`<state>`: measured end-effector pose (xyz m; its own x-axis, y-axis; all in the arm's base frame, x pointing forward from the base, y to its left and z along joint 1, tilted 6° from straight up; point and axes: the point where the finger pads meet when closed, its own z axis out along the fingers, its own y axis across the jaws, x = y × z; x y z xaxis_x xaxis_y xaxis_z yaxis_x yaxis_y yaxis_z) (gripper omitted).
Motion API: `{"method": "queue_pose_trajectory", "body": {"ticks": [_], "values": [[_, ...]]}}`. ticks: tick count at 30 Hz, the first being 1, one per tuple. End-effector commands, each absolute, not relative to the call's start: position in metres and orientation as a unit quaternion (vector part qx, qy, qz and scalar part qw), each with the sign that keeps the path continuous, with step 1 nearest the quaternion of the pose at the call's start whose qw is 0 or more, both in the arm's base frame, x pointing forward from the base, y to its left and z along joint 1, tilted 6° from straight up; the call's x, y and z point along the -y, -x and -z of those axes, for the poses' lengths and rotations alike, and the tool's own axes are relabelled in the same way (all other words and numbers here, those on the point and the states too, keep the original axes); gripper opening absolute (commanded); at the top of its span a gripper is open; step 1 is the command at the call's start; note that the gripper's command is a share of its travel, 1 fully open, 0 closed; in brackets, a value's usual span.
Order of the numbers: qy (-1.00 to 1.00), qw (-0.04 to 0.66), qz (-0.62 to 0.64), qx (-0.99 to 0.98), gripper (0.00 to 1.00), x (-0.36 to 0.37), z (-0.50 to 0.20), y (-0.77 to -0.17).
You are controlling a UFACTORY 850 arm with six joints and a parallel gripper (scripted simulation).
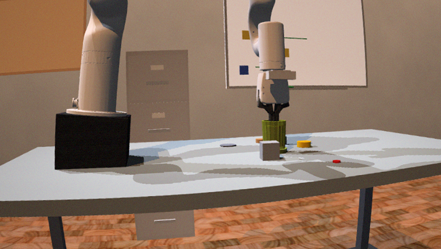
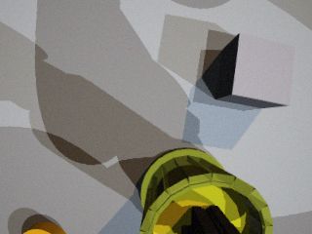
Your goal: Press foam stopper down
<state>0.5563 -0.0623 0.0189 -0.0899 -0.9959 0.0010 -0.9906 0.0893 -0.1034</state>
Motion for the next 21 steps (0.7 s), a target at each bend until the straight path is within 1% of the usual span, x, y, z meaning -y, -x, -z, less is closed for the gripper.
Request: {"method": "queue_pose_trajectory", "body": {"ticks": [1,21], "values": [[0.674,0.035,0.039,-0.737,0.00,0.0624,-0.0201,-0.5571],[0.674,0.035,0.039,-0.737,0.00,0.0623,-0.0270,-0.5563]]}}
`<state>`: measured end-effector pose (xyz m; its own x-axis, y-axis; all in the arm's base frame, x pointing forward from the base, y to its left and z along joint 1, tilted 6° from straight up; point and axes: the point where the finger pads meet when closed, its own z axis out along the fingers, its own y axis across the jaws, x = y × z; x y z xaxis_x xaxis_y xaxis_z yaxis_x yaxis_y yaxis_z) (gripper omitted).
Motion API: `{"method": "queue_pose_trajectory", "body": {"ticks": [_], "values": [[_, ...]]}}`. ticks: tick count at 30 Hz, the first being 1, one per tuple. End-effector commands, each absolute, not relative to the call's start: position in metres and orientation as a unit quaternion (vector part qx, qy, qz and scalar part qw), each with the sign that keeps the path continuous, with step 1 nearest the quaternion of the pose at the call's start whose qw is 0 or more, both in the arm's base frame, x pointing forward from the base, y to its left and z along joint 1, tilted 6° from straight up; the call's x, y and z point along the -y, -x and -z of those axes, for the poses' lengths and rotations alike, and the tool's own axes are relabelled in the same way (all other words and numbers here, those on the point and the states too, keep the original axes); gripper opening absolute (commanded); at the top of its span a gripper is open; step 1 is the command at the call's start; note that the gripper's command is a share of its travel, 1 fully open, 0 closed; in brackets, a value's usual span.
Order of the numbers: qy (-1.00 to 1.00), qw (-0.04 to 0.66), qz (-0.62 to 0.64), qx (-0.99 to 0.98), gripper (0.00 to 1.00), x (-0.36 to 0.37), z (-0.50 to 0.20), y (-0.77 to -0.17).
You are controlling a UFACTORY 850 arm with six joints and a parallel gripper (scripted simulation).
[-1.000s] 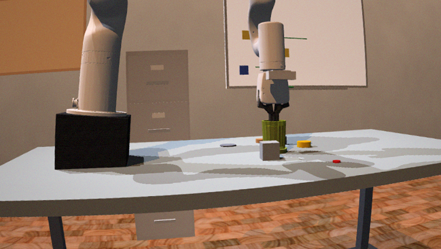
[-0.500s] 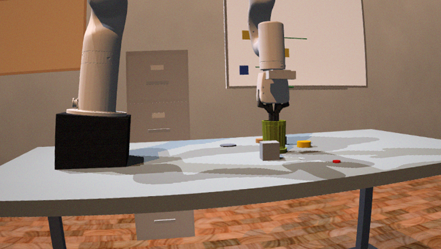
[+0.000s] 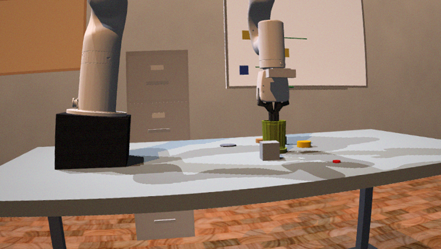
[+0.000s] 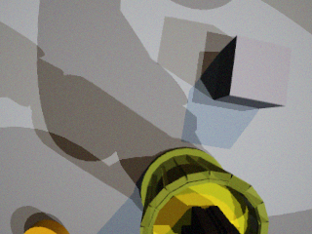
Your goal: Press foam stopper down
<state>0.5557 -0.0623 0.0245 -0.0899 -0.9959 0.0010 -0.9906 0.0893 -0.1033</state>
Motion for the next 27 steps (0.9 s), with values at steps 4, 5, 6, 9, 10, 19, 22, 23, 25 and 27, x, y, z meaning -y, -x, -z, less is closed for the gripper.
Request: {"method": "queue_pose_trajectory", "body": {"ticks": [4,5,6,9,10,19,22,23,25,27], "values": [[0.674,0.035,0.039,-0.737,0.00,0.062,-0.029,-0.556],[0.674,0.035,0.039,-0.737,0.00,0.062,-0.030,-0.556],[0.674,0.035,0.039,-0.737,0.00,0.062,-0.031,-0.556],[0.674,0.035,0.039,-0.737,0.00,0.062,-0.031,-0.556],[0.674,0.035,0.039,-0.737,0.00,0.062,-0.032,-0.556],[0.674,0.035,0.039,-0.737,0.00,0.062,-0.037,-0.555],[0.674,0.035,0.039,-0.737,0.00,0.062,-0.039,-0.555],[0.674,0.035,0.039,-0.737,0.00,0.062,-0.039,-0.555],[0.674,0.035,0.039,-0.737,0.00,0.062,-0.039,-0.555],[0.674,0.035,0.039,-0.737,0.00,0.062,-0.041,-0.555]]}}
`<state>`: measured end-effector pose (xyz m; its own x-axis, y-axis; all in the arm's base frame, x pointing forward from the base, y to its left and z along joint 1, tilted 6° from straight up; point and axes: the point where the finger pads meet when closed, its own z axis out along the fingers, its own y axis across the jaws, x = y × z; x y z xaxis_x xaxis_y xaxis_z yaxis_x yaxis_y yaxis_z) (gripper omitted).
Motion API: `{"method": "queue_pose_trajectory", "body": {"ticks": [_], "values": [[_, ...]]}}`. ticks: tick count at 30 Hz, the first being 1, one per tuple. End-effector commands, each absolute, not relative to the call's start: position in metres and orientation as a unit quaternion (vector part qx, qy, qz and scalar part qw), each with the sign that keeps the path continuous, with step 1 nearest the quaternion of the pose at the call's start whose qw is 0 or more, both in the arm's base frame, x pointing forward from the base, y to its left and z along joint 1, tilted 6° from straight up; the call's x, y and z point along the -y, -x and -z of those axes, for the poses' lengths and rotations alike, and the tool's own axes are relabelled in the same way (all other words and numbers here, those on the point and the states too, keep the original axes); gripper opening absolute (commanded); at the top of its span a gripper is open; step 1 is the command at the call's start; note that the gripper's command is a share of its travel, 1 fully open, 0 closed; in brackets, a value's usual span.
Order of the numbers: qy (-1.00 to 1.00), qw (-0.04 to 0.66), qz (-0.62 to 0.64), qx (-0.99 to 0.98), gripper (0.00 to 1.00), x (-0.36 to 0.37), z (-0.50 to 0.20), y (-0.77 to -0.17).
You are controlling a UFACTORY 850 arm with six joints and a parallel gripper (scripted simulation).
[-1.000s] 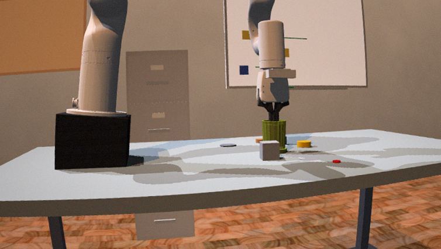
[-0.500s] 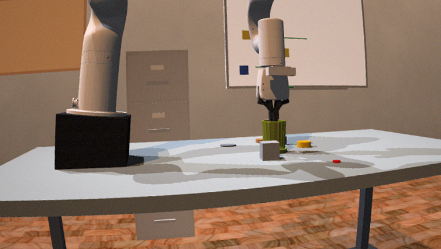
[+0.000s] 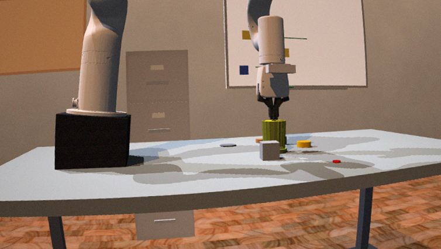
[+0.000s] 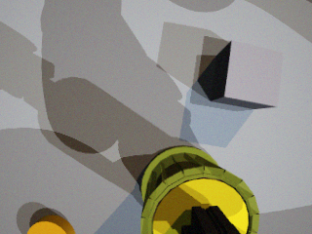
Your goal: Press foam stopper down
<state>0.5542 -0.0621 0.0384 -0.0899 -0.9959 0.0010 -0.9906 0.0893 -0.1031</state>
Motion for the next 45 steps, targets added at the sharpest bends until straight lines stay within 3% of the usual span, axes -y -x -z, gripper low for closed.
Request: {"method": "queue_pose_trajectory", "body": {"ticks": [1,45], "values": [[0.674,0.035,0.039,-0.737,0.00,0.062,-0.041,-0.555],[0.674,0.035,0.039,-0.737,0.00,0.062,-0.068,-0.552]]}}
